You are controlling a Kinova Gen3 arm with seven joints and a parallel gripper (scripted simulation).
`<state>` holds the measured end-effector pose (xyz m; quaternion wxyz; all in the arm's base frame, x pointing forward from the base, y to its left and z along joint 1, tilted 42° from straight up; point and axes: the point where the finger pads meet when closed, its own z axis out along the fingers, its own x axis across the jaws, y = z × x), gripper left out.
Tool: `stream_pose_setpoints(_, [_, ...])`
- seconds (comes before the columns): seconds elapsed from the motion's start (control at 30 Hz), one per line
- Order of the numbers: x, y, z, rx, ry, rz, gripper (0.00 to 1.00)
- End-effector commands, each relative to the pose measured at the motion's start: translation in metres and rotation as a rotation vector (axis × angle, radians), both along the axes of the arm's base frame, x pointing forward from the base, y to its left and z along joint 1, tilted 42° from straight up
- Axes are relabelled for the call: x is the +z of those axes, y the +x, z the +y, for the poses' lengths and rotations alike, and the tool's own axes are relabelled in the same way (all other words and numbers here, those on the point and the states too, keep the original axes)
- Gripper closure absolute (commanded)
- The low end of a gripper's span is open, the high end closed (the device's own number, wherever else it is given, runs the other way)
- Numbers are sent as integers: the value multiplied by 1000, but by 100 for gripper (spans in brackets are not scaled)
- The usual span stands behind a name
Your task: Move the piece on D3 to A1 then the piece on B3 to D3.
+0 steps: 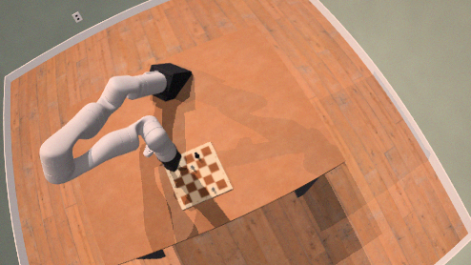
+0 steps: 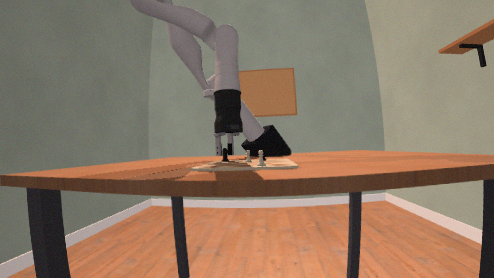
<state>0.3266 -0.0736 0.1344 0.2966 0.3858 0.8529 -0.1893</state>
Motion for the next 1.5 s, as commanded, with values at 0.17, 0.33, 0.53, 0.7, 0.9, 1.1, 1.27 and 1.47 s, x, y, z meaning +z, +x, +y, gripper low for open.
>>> stream_pose_setpoints(0.17, [3,0,3,3,-1,0,27])
stream_pose_setpoints(0.33, [15,-4,8,0,-8,-3,27])
stream_pose_setpoints(0.53, [33,-13,21,-1,-11,-3,27])
stream_pose_setpoints(0.7, [43,-18,29,-1,-10,-2,27])
stream_pose_setpoints(0.9, [61,-27,42,-1,-9,-1,27])
stream_pose_setpoints(1.1, [67,-31,52,4,2,0,27])
stream_pose_setpoints(1.27, [68,-31,51,5,1,1,27])
stream_pose_setpoints(1.47, [67,-32,51,5,0,2,0])
